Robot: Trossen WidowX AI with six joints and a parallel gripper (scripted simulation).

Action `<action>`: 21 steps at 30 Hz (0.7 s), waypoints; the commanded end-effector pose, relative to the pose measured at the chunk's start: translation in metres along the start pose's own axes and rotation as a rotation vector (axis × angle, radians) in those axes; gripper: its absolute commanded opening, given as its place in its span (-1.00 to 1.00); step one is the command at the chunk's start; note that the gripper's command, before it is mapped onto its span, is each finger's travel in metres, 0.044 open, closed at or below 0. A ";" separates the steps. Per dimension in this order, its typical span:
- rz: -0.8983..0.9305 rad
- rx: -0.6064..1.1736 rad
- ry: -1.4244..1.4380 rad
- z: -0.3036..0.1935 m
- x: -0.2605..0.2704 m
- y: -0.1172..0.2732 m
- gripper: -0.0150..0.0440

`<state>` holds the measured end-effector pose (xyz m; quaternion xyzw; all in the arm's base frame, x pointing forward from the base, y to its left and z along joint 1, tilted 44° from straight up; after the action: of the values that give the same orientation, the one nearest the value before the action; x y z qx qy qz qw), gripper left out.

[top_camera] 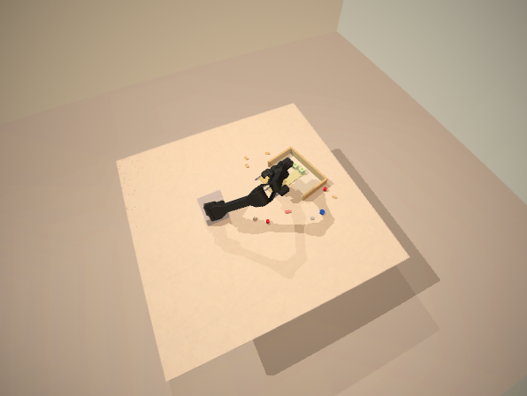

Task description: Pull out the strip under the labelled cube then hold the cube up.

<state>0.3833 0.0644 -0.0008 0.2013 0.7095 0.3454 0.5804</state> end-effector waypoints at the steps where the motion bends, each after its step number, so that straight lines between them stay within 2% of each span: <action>1: -0.005 0.005 0.003 0.000 0.000 -0.004 -0.49; 21: -0.005 0.005 0.003 -0.001 -0.001 -0.006 -0.49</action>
<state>0.3857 0.0647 -0.0014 0.1997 0.7090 0.3470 0.5806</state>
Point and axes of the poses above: the point midway between the two fingers, 35 mm back from their tips, its own y axis back along the fingers, its own x axis across the jaws, z = x × y, the point moved 7 cm from there along y, back along the fingers, and after that the axes turned 4 degrees about -y, right-handed, at the moved point
